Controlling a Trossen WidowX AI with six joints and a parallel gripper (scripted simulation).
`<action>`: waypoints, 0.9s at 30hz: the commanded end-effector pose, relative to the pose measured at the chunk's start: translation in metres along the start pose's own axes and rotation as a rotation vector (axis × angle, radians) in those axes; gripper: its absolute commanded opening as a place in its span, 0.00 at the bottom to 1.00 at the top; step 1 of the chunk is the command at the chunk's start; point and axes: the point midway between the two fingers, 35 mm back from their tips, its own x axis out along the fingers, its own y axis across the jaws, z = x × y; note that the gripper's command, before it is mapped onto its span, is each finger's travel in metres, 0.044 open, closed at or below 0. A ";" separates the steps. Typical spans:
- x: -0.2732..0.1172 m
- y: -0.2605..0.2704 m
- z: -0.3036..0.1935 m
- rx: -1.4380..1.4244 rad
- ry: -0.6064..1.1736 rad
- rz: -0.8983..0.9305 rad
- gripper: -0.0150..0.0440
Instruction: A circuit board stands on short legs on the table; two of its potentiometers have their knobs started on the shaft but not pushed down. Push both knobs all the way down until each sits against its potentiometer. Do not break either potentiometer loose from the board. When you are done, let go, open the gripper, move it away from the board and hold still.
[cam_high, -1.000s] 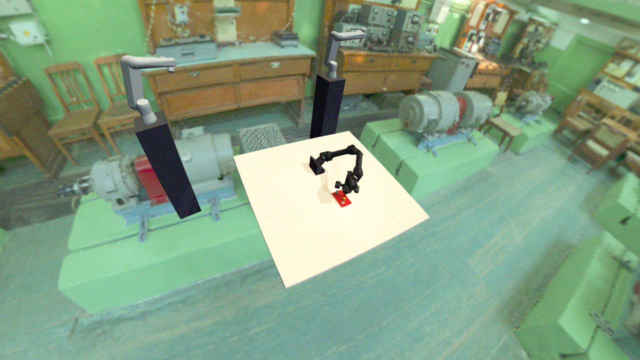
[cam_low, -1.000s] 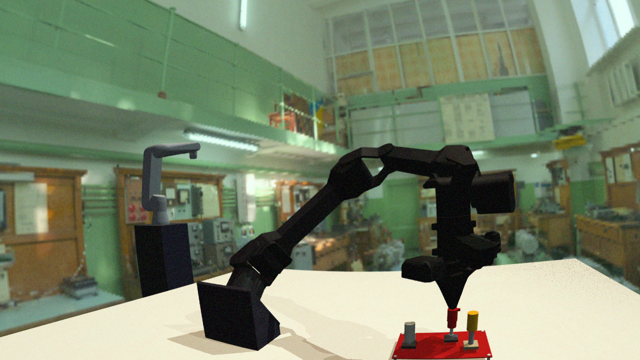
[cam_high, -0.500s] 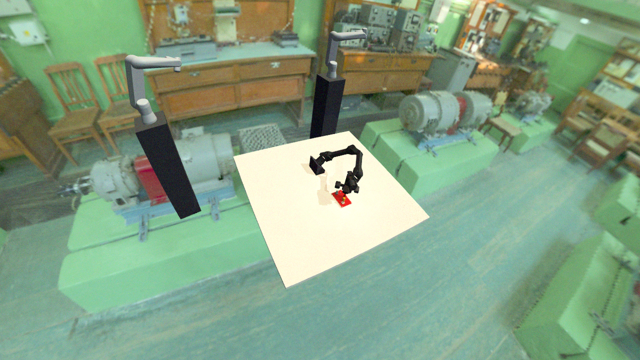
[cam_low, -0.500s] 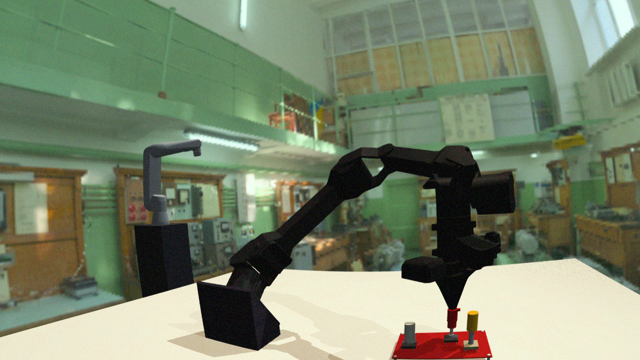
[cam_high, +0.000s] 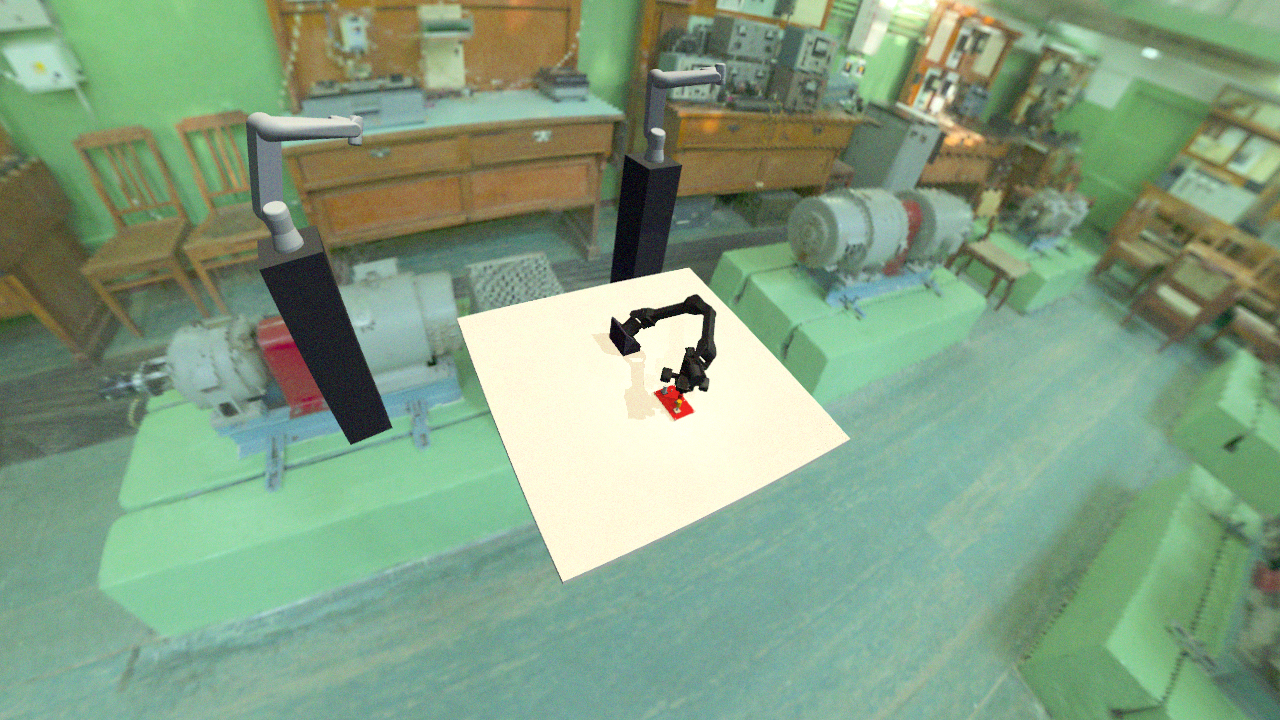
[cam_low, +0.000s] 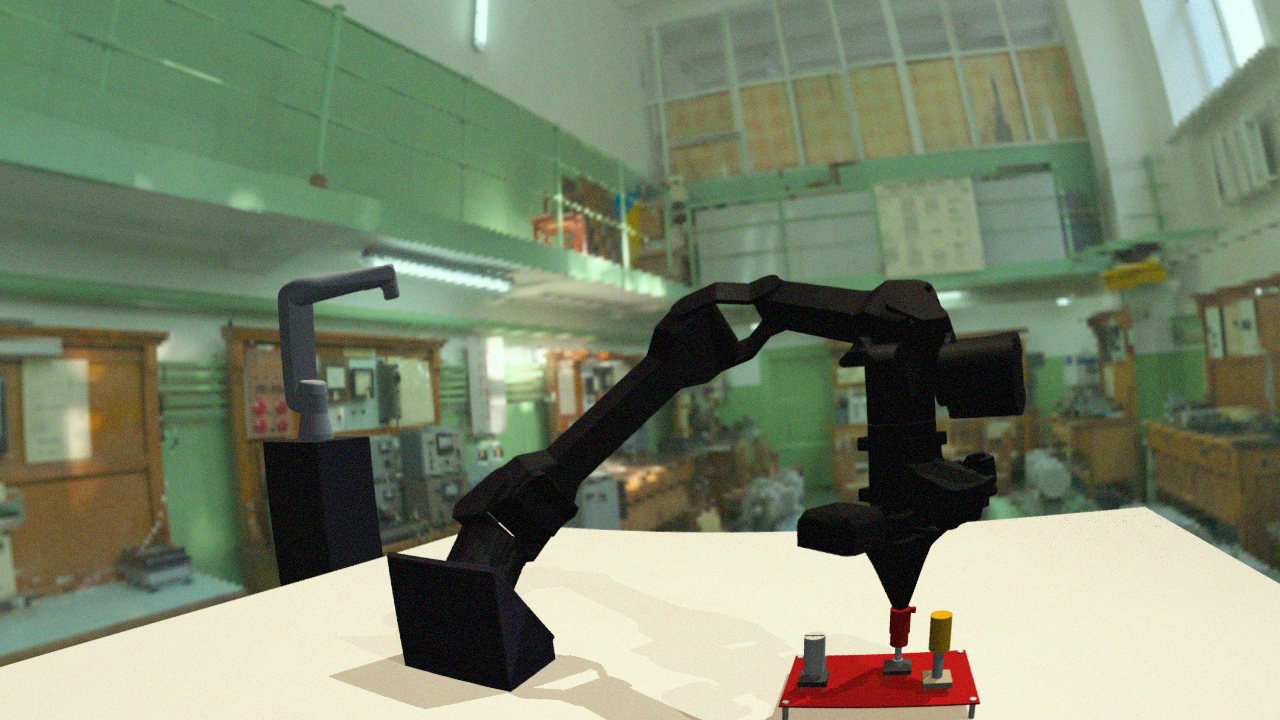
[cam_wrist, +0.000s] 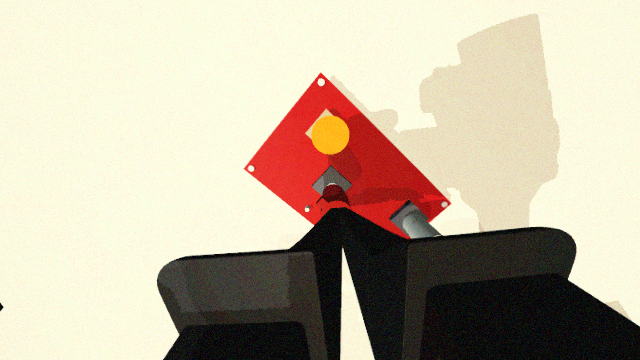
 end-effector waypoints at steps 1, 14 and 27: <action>0.003 0.002 0.000 -0.002 0.003 0.004 0.25; 0.008 0.002 0.000 -0.002 0.003 0.004 0.25; 0.013 0.002 0.000 -0.002 0.003 0.005 0.25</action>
